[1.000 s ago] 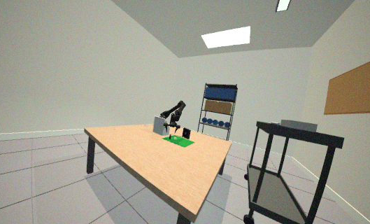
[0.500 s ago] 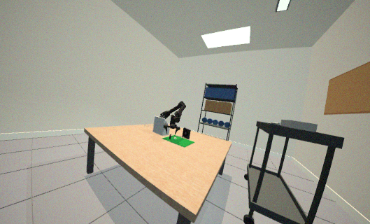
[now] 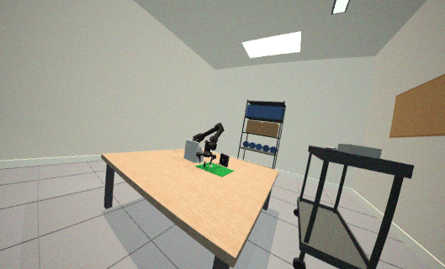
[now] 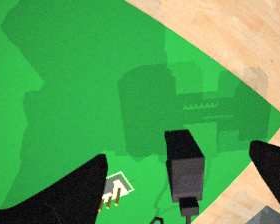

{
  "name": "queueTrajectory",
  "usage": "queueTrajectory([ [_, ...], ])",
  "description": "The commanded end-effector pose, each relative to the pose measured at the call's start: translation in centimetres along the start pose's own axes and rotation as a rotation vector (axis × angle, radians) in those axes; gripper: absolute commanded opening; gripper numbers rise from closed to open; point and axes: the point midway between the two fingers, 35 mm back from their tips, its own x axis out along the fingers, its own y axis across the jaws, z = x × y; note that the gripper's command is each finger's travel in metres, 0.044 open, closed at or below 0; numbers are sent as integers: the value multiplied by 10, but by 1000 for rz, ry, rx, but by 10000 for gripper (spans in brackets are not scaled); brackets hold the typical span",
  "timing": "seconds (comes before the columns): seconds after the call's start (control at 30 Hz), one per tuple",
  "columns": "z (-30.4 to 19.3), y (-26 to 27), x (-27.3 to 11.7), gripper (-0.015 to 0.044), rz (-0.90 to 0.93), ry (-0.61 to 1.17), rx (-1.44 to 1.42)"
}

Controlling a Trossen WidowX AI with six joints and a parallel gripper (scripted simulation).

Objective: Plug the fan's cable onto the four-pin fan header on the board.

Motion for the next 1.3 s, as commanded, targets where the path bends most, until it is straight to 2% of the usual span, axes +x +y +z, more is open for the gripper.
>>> queueTrajectory([
  [0.0, -3, -3, 9, 440, 2, 11, 12],
  [0.43, -4, -3, 17, 440, 3, 13, 12],
  [1.0, -2, -2, 16, 0, 0, 6, 5],
  [1.13, -2, -2, 13, 0, 0, 6, 5],
  [1.27, -1, -2, -32, 0, 1, 9, 11],
])
